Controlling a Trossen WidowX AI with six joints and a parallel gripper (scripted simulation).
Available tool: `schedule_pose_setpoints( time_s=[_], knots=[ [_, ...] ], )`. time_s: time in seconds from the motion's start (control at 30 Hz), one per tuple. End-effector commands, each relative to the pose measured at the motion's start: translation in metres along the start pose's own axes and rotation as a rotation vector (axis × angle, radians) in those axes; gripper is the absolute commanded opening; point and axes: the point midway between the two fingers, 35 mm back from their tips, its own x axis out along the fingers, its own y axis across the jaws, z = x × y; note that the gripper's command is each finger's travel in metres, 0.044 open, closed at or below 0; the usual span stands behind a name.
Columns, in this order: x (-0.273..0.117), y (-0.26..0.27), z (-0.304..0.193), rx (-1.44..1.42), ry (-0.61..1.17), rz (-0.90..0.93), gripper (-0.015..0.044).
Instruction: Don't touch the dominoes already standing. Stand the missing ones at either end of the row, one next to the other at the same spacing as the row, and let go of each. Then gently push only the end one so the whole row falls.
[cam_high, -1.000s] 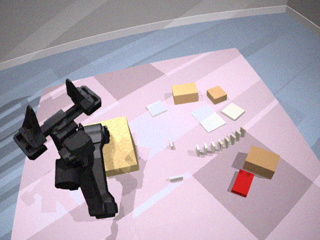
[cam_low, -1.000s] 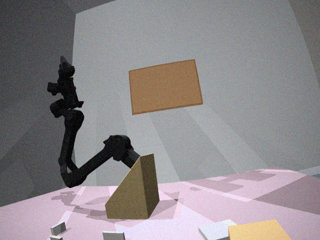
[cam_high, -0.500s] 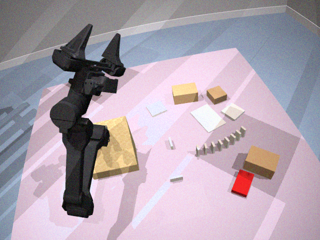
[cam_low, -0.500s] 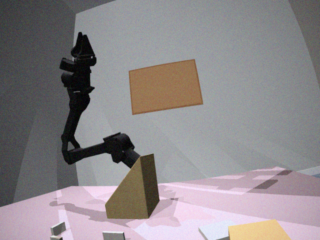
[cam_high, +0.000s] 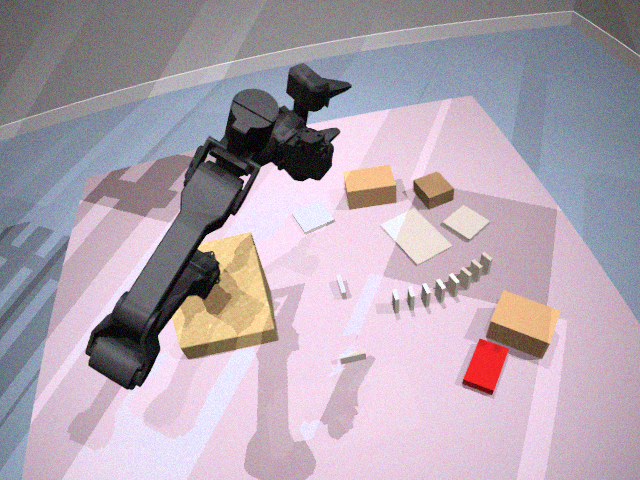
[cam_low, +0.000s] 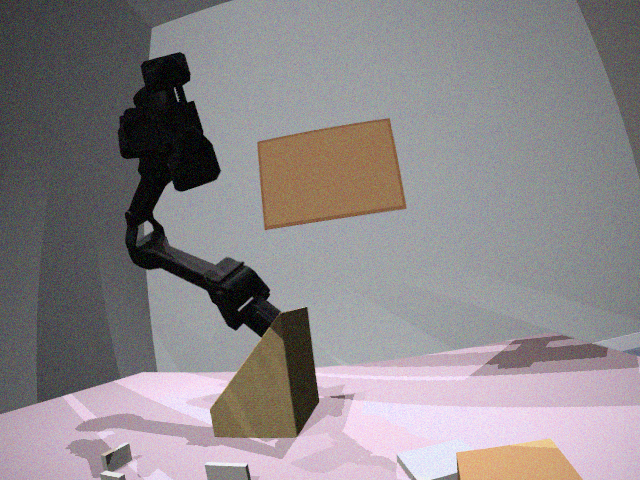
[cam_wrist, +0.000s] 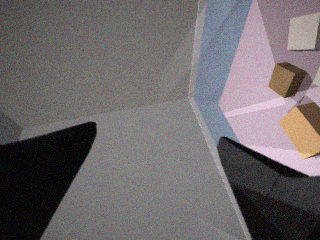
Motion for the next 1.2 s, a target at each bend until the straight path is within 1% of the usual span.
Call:
schedule_pose_setpoints(
  time_s=[0.0,0.13,0.3,0.43,0.57,0.63,0.8,1.03,1.17],
  knots=[
    [0.027,-0.043,0.016,0.039,-0.078,-0.201,0.0440],
    [0.050,-0.105,0.032,0.083,-0.174,-0.461,0.0440],
    [0.057,-0.183,0.053,0.132,-0.306,-0.777,0.0440],
    [0.043,-0.247,0.078,0.158,-0.431,-1.047,0.0440],
    [0.017,-0.300,0.096,0.169,-0.537,-1.300,0.0440],
    [0.011,-0.308,0.099,0.169,-0.553,-1.343,0.0440],
    [0.021,-0.314,0.096,0.170,-0.552,-1.342,0.0440],
    [0.027,-0.366,0.111,0.168,-0.555,-1.343,0.0440],
    [0.026,-0.371,0.112,0.167,-0.556,-1.344,0.0440]
  ],
)
